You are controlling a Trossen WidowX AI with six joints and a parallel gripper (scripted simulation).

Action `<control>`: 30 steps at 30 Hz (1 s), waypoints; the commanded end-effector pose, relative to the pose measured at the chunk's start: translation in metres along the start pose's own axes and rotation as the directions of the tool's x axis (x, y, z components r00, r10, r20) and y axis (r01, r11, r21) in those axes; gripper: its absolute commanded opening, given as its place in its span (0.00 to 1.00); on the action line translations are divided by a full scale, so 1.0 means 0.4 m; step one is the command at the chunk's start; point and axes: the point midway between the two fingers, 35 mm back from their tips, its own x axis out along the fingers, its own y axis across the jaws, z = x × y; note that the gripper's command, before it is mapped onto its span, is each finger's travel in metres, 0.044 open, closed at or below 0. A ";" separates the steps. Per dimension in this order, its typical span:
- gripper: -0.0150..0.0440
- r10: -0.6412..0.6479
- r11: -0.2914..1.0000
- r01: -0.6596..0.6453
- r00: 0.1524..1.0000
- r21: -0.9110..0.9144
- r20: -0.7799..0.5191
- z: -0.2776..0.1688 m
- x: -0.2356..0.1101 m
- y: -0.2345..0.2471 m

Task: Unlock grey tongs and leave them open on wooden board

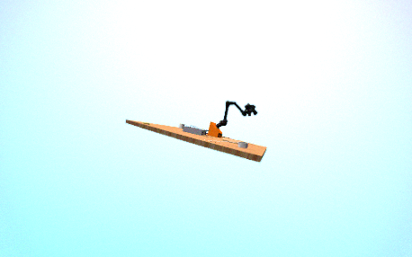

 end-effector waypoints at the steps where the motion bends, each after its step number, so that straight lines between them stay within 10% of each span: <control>1: 0.69 -0.157 0.984 0.154 0.987 -0.086 -0.030 -0.022 -0.036 -0.115; 12: 0.69 -0.594 0.765 0.522 0.798 -0.378 -0.100 -0.059 -0.279 -0.415; 30: 0.69 -0.987 0.147 0.685 0.149 -0.714 -0.060 0.000 -0.932 -0.532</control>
